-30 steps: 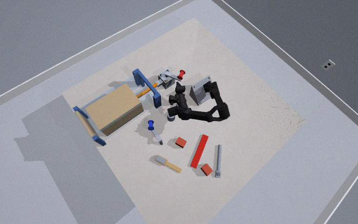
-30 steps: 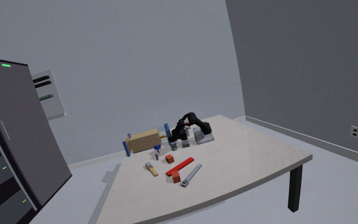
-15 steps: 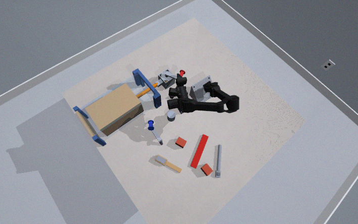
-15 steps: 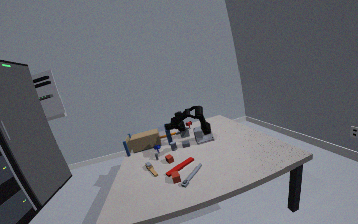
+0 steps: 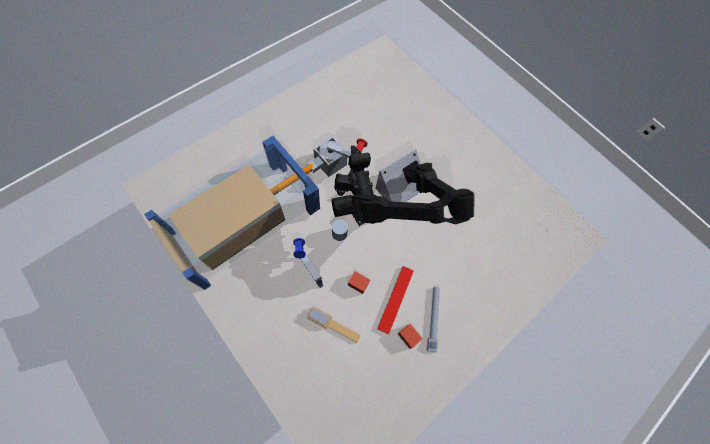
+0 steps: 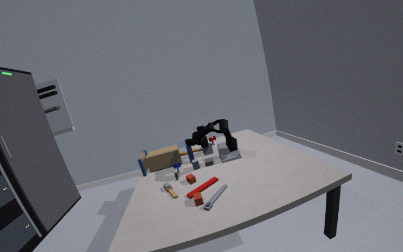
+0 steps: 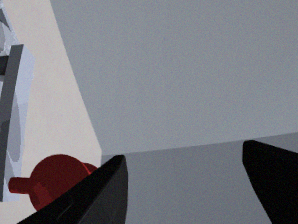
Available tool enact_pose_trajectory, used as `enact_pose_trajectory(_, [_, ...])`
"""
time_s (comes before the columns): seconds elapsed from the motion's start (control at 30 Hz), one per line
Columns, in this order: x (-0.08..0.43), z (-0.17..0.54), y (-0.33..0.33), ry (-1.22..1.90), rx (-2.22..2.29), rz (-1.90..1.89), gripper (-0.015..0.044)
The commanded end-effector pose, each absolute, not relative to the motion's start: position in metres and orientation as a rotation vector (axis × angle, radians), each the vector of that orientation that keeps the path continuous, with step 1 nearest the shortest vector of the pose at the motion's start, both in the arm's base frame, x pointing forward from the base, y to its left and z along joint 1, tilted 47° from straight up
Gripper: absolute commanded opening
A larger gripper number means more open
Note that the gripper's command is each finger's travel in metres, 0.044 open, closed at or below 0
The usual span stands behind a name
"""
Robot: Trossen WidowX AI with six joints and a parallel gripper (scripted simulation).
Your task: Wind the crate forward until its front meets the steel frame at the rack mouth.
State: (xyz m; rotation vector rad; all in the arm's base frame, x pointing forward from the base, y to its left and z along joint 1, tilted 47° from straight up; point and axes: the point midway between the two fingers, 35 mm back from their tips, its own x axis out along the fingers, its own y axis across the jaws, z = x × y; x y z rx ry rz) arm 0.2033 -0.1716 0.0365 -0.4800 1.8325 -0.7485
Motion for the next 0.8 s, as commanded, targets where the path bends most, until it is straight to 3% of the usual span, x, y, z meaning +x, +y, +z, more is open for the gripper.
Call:
enact_pose_trajectory(0.0, [0.202, 0.032, -0.175, 1.868, -0.422, -0.729, 0.0292])
enact_pose_trajectory(0.2, [0.188, 0.003, -0.201, 2.075, 0.154, -0.525, 0.044])
enact_pose_trajectory(0.4, [0.172, -0.015, -0.228, 2.032, 0.773, -0.316, 0.044])
enact_pose_trajectory(0.6, [0.165, -0.019, -0.263, 1.755, 1.33, -0.182, 0.044])
enact_pose_trajectory(0.77, [0.164, -0.018, -0.268, 1.713, 1.388, -0.172, 0.044])
